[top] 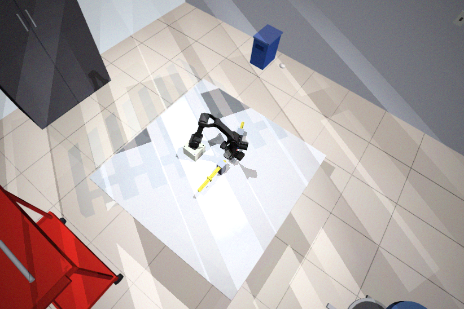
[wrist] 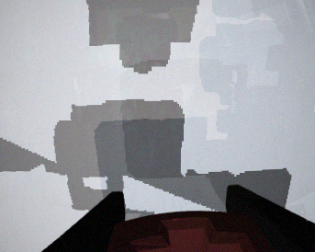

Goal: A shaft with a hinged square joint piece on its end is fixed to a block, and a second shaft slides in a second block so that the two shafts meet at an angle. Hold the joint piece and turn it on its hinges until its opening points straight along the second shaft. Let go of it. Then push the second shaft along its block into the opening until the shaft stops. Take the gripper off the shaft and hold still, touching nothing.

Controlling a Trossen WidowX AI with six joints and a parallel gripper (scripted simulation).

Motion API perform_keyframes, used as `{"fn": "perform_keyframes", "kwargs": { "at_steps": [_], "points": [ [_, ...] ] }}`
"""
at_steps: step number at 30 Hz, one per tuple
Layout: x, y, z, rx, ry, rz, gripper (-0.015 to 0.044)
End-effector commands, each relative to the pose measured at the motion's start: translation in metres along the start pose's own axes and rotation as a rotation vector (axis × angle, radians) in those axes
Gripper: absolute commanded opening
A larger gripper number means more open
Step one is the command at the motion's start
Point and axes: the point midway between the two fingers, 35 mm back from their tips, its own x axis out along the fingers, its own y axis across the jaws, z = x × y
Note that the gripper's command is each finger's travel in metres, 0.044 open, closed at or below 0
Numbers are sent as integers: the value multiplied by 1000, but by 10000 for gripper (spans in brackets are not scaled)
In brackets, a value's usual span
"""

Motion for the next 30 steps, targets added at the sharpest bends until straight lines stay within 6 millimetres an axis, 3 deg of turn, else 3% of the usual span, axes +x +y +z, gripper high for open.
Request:
{"fn": "perform_keyframes", "kwargs": {
  "at_steps": [1,8,13,16,27,30],
  "points": [
    [0,0,0,-1,1,0,0],
    [0,0,0,-1,1,0,0],
    [0,0,0,-1,1,0,131],
    [0,0,0,-1,1,0,147],
    [0,0,0,-1,1,0,436],
    [0,0,0,-1,1,0,440]
  ]
}}
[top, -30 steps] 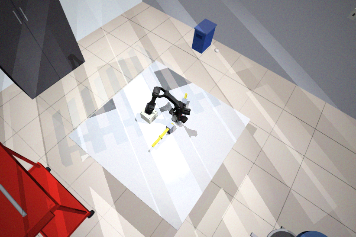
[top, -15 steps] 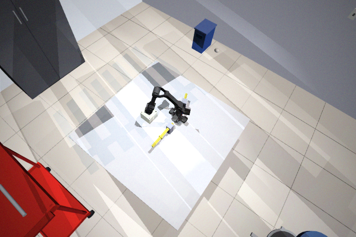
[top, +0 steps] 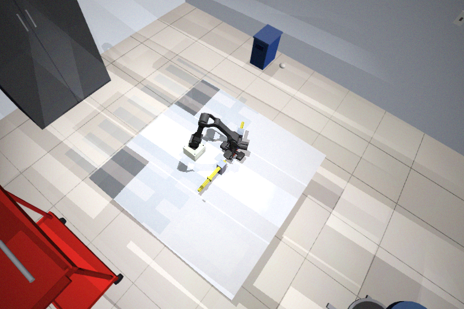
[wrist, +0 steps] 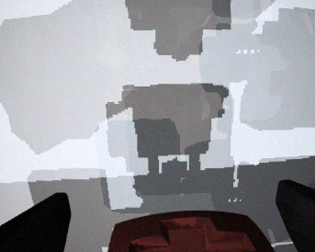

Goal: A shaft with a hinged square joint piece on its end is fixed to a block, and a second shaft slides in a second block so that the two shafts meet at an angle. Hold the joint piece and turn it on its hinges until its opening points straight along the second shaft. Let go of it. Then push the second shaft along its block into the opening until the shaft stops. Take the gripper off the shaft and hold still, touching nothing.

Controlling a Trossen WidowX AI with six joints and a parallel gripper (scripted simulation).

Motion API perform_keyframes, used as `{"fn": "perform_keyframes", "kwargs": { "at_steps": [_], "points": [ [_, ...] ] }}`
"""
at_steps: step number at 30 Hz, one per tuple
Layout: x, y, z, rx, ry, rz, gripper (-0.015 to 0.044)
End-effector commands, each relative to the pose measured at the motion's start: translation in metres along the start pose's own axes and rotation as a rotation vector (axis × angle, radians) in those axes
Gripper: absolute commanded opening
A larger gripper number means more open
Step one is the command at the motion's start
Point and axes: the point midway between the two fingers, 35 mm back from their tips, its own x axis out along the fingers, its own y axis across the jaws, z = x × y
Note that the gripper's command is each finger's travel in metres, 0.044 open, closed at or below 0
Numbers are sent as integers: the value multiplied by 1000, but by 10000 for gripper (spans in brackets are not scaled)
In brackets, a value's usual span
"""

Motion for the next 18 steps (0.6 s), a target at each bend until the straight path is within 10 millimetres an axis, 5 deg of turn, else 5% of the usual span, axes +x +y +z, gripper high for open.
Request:
{"fn": "perform_keyframes", "kwargs": {
  "at_steps": [1,12,18],
  "points": [
    [0,0,0,-1,0,0,440],
    [-1,0,0,-1,5,0,440],
    [-29,-1,2,-1,110,8,440]
  ]
}}
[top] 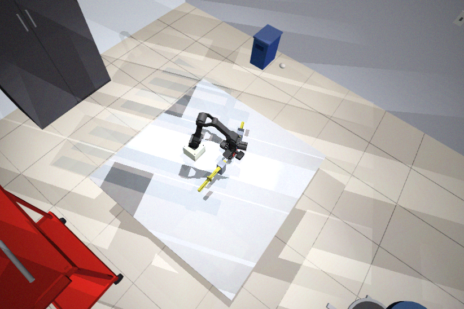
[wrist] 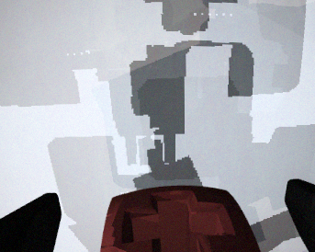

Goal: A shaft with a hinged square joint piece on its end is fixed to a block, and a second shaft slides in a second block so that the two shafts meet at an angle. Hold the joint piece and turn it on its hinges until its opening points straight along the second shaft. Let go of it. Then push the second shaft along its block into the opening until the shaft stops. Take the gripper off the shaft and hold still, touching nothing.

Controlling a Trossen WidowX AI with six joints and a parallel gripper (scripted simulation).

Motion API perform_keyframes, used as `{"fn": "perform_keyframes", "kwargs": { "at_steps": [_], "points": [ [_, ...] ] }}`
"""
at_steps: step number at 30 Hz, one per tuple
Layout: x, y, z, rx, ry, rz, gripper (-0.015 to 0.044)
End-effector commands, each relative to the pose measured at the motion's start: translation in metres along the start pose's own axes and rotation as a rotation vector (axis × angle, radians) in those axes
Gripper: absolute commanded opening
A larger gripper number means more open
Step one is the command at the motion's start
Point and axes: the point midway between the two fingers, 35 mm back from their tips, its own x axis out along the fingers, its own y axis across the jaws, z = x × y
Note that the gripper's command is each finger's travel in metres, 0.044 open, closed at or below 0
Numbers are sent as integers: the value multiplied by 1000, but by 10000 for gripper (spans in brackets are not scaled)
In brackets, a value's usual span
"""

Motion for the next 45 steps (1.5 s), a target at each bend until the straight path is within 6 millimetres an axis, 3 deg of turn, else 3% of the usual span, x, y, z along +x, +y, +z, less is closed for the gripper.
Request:
{"fn": "perform_keyframes", "kwargs": {
  "at_steps": [1,8,45],
  "points": [
    [-14,1,0,-4,47,15,440],
    [-18,3,0,-53,43,10,440],
    [-131,4,-14,-1336,-50,-29,440]
  ]
}}
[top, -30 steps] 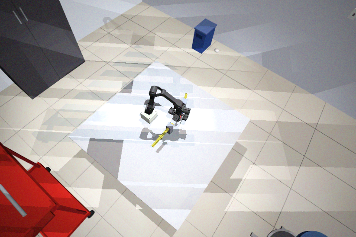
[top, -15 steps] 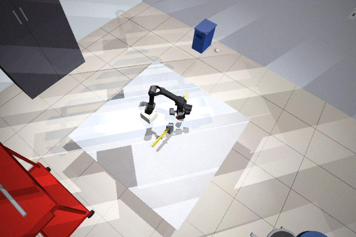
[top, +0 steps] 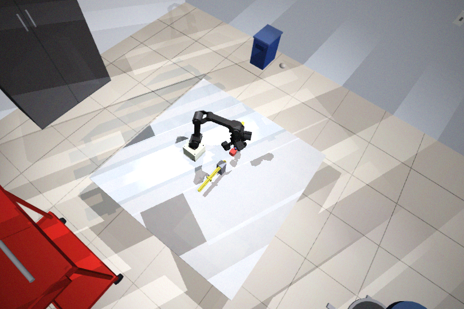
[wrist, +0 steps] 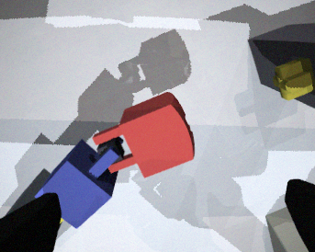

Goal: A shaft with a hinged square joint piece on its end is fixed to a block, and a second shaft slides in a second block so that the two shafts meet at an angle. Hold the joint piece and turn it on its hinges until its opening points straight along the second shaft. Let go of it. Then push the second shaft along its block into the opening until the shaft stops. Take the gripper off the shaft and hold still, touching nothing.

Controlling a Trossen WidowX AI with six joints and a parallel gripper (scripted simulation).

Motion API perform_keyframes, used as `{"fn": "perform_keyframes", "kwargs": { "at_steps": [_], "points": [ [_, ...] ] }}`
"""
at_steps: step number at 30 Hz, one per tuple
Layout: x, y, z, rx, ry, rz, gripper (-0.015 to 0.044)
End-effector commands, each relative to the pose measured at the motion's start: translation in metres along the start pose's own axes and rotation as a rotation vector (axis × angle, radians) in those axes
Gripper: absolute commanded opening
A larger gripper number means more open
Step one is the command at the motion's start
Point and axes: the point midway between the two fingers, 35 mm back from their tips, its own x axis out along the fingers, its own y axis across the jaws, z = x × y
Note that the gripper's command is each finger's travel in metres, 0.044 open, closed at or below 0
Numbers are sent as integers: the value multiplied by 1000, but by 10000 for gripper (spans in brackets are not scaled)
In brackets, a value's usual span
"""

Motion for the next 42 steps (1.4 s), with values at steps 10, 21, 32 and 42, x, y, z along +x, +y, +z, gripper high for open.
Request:
{"fn": "perform_keyframes", "kwargs": {
  "at_steps": [10,21,32,42],
  "points": [
    [-34,-3,-5,-348,-15,-22,440],
    [-27,-7,-3,-248,9,-2,440],
    [-11,-28,8,111,99,75,440],
    [2,-47,15,438,185,143,440]
  ]
}}
